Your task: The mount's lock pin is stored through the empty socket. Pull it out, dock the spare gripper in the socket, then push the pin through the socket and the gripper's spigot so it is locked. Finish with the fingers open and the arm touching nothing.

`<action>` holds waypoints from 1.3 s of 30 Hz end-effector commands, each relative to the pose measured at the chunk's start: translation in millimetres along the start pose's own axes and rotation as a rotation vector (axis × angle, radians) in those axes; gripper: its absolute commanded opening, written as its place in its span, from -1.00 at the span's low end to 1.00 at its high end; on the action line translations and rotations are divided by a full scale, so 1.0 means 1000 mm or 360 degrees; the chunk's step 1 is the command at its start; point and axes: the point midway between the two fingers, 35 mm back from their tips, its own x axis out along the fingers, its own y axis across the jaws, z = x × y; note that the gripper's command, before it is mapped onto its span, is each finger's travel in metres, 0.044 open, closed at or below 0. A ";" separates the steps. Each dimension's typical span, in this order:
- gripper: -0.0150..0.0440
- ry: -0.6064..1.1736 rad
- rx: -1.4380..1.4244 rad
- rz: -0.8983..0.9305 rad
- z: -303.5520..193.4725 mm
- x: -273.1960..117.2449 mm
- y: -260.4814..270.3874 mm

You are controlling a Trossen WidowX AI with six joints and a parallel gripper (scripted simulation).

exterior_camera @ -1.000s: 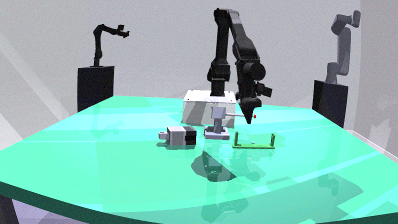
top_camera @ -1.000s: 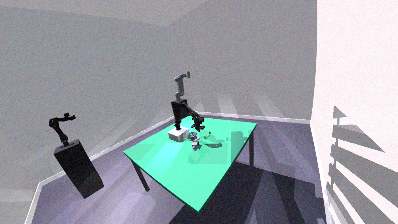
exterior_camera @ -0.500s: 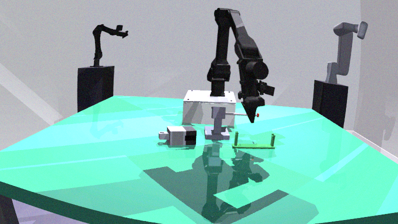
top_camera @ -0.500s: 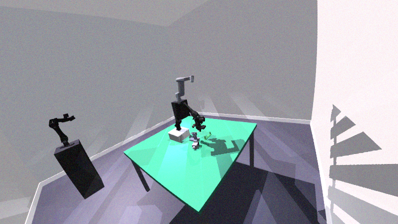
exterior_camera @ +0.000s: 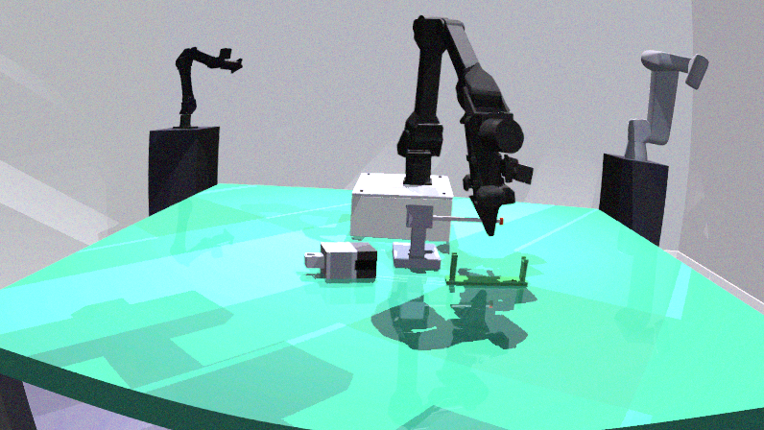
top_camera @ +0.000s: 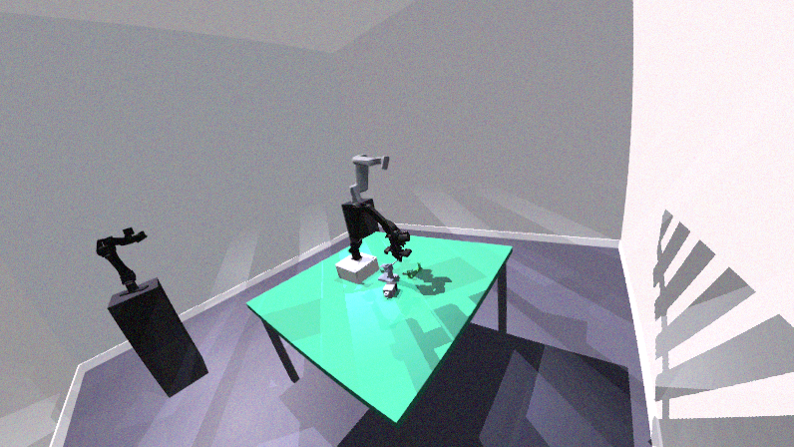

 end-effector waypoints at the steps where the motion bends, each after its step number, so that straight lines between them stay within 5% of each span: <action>1: -0.49 0.0002 0.0006 -0.0004 0.003 0.000 -0.001; 39: -0.49 0.0011 0.0009 0.0024 0.038 0.001 -0.002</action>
